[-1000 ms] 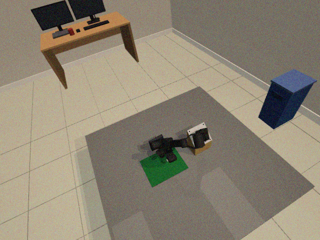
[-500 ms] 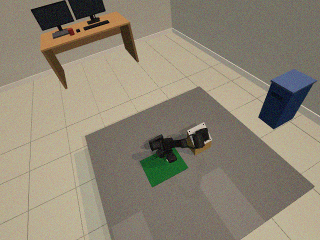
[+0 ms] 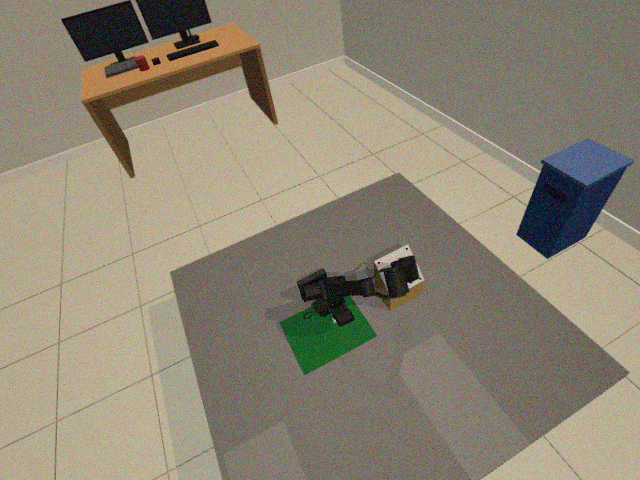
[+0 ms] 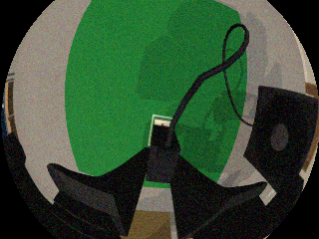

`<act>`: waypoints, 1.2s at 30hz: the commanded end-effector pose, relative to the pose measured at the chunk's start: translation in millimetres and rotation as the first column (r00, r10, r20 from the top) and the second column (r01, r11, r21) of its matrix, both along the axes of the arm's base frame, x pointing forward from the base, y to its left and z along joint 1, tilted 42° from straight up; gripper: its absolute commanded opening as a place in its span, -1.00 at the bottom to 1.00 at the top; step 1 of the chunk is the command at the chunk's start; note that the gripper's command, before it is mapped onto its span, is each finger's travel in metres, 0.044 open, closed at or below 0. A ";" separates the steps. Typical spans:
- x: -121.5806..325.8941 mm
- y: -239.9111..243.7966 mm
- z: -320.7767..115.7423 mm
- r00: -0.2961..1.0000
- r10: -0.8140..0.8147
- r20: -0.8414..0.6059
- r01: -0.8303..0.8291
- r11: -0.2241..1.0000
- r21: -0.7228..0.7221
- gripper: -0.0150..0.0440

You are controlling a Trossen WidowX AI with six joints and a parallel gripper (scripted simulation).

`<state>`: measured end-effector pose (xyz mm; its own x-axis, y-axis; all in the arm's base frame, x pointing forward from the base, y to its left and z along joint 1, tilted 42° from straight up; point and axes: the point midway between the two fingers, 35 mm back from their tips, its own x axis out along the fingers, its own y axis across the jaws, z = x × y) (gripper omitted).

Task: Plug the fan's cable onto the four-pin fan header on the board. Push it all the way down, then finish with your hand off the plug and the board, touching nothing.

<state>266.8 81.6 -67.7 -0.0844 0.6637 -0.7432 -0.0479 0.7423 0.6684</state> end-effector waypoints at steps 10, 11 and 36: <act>-0.3 3.0 -2.7 1.000 -0.003 -0.002 0.003 1.000 0.003 -0.49; -0.4 3.5 -3.3 1.000 -0.003 -0.002 0.003 1.000 0.003 -0.49; -0.9 10.4 -10.7 1.000 -0.004 0.002 0.004 1.000 0.004 -0.40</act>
<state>265.8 92.2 -78.7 -0.0807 0.6668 -0.7409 -0.0463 0.7400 0.6710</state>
